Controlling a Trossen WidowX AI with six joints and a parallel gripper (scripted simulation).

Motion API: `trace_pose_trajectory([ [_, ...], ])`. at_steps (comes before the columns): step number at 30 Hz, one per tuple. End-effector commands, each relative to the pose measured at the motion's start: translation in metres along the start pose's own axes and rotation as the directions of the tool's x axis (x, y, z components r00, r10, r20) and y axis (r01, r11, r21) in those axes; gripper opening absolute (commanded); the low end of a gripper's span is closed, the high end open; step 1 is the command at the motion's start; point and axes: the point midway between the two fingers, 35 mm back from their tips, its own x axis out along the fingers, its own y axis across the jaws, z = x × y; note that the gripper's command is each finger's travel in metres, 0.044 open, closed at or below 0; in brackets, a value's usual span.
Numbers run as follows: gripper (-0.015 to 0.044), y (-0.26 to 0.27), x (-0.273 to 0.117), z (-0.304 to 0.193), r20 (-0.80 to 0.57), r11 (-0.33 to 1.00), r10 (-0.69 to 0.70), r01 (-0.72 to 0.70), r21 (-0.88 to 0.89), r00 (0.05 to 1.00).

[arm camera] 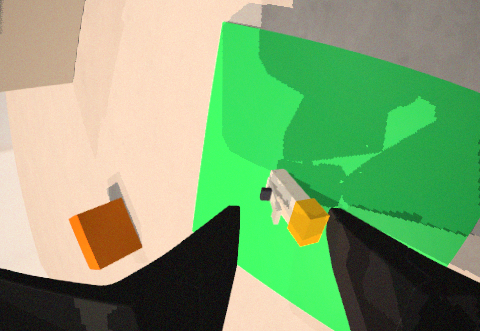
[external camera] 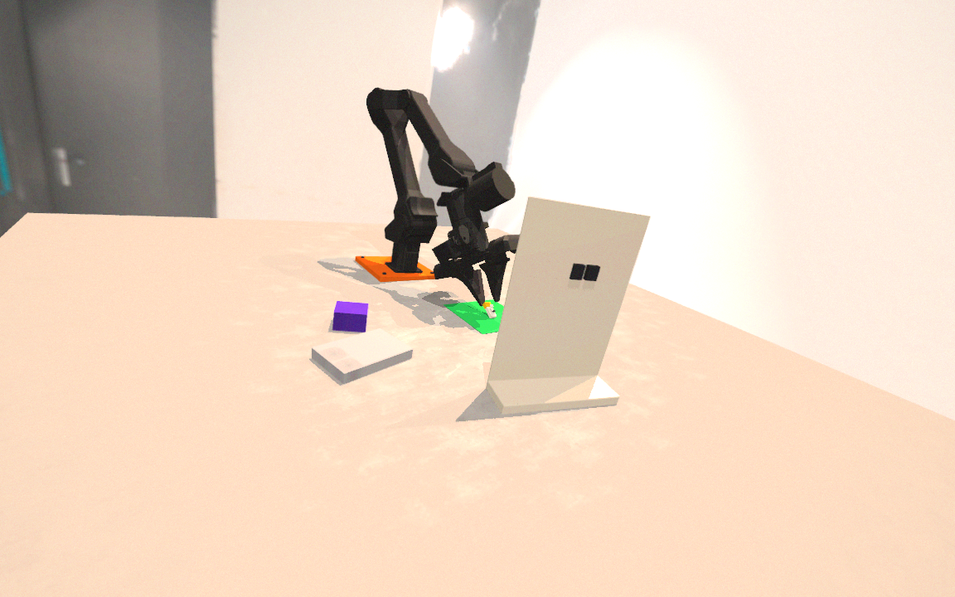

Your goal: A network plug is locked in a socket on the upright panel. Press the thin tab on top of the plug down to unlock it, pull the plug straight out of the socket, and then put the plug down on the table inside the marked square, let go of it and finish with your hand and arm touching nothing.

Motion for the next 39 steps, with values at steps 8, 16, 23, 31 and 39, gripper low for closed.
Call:
trace_pose_trajectory([
  [8,0.0156,0.005,-0.013,0.0,-0.002,1.0,0.013,-0.013,0.0,1.0],
  [16,0.0156,0.004,-0.02,0.0,-0.002,1.0,0.012,-0.012,0.001,1.0],
  [23,0.0156,0.004,-0.026,0.0,-0.002,1.0,0.011,-0.011,0.001,1.0],
  [31,0.0156,0.01,-0.033,0.0,-0.002,1.0,0.011,-0.011,0.001,1.0],
  [39,0.0156,0.017,-0.041,0.0,-0.002,1.0,0.011,-0.011,0.001,1.0],
])
